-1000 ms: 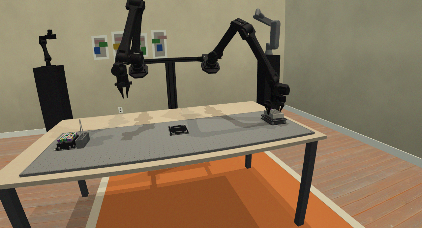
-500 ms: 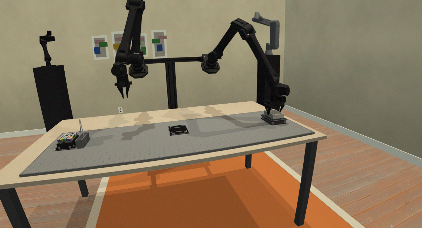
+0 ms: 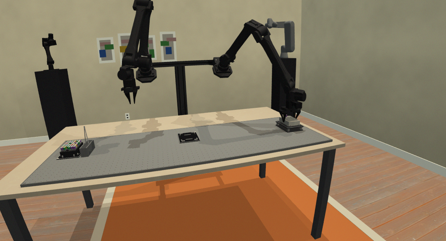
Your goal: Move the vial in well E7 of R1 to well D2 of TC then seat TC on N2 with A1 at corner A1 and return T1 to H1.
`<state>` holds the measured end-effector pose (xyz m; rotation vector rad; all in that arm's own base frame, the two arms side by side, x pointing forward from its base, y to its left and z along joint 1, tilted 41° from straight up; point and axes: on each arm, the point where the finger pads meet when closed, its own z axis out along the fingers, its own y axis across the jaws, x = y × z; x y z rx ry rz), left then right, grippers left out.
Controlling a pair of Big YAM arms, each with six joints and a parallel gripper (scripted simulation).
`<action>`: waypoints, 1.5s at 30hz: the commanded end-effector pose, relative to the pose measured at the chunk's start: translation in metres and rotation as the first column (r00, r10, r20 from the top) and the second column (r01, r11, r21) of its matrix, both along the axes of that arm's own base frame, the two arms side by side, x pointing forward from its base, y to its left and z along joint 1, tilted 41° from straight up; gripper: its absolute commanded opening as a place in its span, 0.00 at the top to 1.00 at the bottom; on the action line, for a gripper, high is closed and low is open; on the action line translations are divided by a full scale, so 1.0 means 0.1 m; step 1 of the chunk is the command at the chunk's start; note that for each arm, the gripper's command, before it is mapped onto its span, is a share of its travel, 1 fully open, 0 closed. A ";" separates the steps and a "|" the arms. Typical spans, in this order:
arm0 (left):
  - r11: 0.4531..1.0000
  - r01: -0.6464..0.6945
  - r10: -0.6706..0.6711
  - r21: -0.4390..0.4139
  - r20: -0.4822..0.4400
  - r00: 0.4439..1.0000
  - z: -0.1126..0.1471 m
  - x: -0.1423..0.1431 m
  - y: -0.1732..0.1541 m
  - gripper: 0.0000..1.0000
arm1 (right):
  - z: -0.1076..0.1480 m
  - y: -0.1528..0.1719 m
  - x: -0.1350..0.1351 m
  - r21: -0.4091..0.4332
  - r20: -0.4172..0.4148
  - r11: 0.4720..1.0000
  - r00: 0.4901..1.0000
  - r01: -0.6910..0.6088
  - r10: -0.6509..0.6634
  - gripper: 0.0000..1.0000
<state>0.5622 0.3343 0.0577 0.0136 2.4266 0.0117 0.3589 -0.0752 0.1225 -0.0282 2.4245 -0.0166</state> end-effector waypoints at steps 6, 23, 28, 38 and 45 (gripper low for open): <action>1.000 -0.002 0.002 0.006 0.017 1.000 0.04 0.13 0.01 1.00 | 0.08 -0.02 0.04 0.000 0.016 1.000 1.000 0.008 -0.008 0.76; 1.000 -0.004 0.004 0.011 0.016 1.000 0.08 0.06 0.04 0.00 | 0.08 -0.02 0.04 0.000 0.016 1.000 1.000 0.008 -0.008 0.76; 1.000 -0.004 0.004 0.011 0.016 1.000 0.08 0.06 0.04 0.00 | 0.08 -0.02 0.04 0.000 0.016 1.000 1.000 0.008 -0.008 0.76; 1.000 -0.004 0.004 0.011 0.016 1.000 0.08 0.06 0.04 0.00 | 0.08 -0.02 0.04 0.000 0.016 1.000 1.000 0.008 -0.008 0.76; 1.000 -0.009 0.009 0.011 0.019 1.000 0.20 0.00 0.04 0.00 | 0.08 -0.02 0.04 0.000 0.016 1.000 1.000 0.008 -0.008 0.76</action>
